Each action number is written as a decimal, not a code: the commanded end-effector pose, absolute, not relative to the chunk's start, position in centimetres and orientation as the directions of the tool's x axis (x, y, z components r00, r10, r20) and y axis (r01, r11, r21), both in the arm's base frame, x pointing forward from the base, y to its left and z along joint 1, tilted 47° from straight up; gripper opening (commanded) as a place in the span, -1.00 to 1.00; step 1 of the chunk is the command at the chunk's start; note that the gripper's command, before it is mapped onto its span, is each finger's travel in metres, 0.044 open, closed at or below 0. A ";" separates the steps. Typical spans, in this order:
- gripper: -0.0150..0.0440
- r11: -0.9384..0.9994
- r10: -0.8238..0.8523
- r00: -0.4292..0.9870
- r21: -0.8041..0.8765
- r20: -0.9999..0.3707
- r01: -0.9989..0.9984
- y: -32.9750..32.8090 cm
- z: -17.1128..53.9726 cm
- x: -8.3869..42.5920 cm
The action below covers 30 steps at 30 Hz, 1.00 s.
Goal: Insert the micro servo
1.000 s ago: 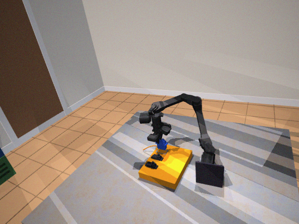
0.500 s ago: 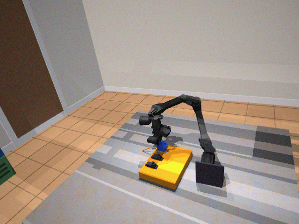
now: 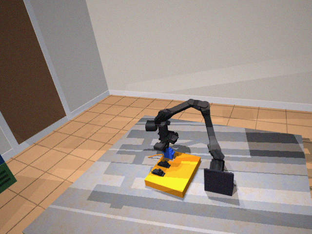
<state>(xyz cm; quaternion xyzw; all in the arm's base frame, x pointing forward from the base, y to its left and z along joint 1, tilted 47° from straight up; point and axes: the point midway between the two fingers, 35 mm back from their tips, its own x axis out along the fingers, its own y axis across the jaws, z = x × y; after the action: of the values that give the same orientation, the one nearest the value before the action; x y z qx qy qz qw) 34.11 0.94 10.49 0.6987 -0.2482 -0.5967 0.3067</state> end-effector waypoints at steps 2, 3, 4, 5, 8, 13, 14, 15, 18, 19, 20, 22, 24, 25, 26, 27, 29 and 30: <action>-0.49 -0.684 -0.716 0.167 0.729 -0.678 0.024 0.6 10.3 34.2; -0.49 -0.684 -0.716 0.167 0.729 -0.678 0.024 0.6 10.2 34.2; -0.49 -0.684 -0.716 0.167 0.729 -0.678 0.024 0.5 10.2 34.2; -0.49 -0.684 -0.716 0.167 0.729 -0.678 0.024 0.4 10.1 34.2; -0.49 -0.684 -0.716 0.167 0.729 -0.678 0.024 0.2 9.9 34.3; -0.49 -0.684 -0.716 0.167 0.729 -0.678 0.023 -0.2 9.6 34.4; -0.49 -0.684 -0.716 0.167 0.729 -0.678 0.023 -0.2 9.5 34.4; -0.49 -0.684 -0.716 0.167 0.729 -0.678 0.023 -0.3 9.4 34.4; -0.49 -0.684 -0.716 0.167 0.729 -0.677 0.023 -0.5 9.2 34.4; -0.49 -0.684 -0.716 0.167 0.729 -0.677 0.023 -0.6 9.2 34.5; -0.49 -0.684 -0.716 0.167 0.729 -0.677 0.023 -0.7 9.1 34.5; -0.49 -0.684 -0.716 0.167 0.729 -0.677 0.023 -0.8 9.0 34.5; -0.49 -0.684 -0.716 0.167 0.729 -0.677 0.023 -1.0 8.8 34.5; -0.49 -0.684 -0.716 0.167 0.729 -0.677 0.023 -1.0 8.7 34.6; -0.49 -0.684 -0.717 0.167 0.729 -0.677 0.023 -1.1 8.7 34.6; -0.49 -0.684 -0.717 0.167 0.729 -0.677 0.023 -1.2 8.6 34.6; -0.49 -0.684 -0.717 0.167 0.729 -0.677 0.023 -1.3 8.5 34.6; -0.49 -0.684 -0.717 0.167 0.729 -0.677 0.023 -1.4 8.4 34.6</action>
<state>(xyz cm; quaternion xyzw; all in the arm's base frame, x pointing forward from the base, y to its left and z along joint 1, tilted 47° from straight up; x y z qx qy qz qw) 34.63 -1.17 8.61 0.6997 -0.2489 -0.5956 0.3062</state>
